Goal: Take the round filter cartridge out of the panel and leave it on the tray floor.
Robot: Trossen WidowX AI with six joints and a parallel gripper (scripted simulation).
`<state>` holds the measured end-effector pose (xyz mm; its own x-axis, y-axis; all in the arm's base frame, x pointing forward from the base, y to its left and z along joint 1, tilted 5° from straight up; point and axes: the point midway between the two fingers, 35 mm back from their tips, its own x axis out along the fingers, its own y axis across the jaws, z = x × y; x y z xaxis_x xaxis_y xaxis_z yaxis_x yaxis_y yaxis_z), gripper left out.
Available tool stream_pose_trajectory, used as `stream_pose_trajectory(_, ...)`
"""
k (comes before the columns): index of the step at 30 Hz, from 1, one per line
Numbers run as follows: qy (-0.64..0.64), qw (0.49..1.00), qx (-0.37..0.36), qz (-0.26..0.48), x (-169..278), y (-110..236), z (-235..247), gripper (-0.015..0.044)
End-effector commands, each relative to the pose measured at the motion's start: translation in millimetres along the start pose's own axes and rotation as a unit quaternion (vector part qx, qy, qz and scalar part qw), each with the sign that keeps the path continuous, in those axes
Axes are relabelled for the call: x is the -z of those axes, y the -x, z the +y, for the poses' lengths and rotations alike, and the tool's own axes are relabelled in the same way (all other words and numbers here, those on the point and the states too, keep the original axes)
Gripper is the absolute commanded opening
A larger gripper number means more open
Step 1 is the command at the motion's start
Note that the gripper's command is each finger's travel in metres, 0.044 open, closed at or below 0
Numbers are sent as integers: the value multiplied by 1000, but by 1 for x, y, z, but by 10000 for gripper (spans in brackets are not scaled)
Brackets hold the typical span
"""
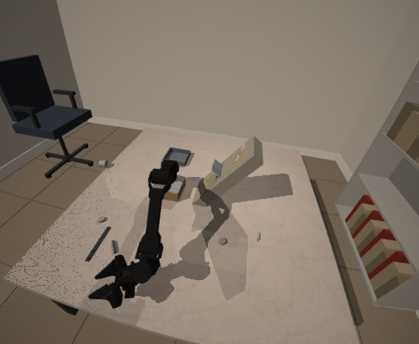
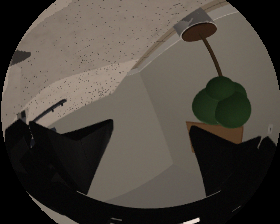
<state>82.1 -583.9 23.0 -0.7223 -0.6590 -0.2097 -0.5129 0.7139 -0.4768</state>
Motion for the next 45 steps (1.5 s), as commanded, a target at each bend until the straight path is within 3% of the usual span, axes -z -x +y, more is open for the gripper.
stream_pose_trajectory(1, -1, 1000, 3, -3, 0, 2, -2, 374)
stream_pose_trajectory(12, -43, 979, 132, -149, 28, 138, -79, 95)
stream_pose_trajectory(20, -64, 934, 217, -278, 60, 257, -101, 95)
stream_pose_trajectory(28, -71, 866, 279, -410, 100, 370, -86, 95)
stream_pose_trajectory(37, -61, 759, 319, -564, 157, 480, -27, 95)
stream_pose_trajectory(45, -24, 641, 326, -695, 213, 549, 58, 95)
